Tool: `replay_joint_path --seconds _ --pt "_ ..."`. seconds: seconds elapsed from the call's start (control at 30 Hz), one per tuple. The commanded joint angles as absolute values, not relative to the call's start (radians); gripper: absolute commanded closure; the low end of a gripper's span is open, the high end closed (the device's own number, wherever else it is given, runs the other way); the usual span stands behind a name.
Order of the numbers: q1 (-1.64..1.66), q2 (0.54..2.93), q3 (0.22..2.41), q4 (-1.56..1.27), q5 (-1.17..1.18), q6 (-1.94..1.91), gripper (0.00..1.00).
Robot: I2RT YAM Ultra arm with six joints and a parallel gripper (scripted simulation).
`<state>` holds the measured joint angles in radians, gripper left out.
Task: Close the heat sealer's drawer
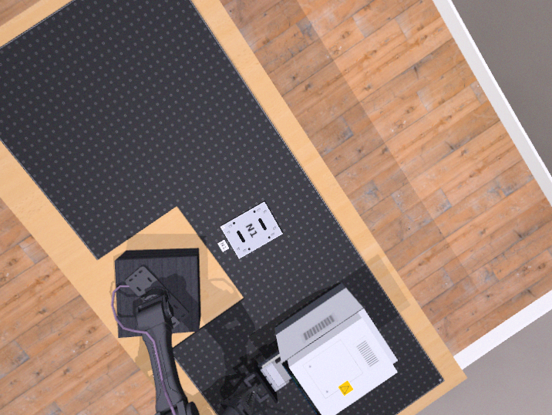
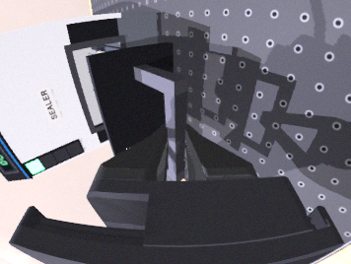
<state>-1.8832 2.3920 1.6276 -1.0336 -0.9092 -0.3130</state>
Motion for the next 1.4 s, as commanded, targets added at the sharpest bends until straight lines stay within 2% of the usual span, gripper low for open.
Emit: replay_joint_path --seconds 0.0,1.37 --pt "-1.864 2.353 1.605 -1.007 -0.914 -0.294 1.00" --pt "-1.716 2.277 1.486 -0.773 -0.937 -0.052 1.00"
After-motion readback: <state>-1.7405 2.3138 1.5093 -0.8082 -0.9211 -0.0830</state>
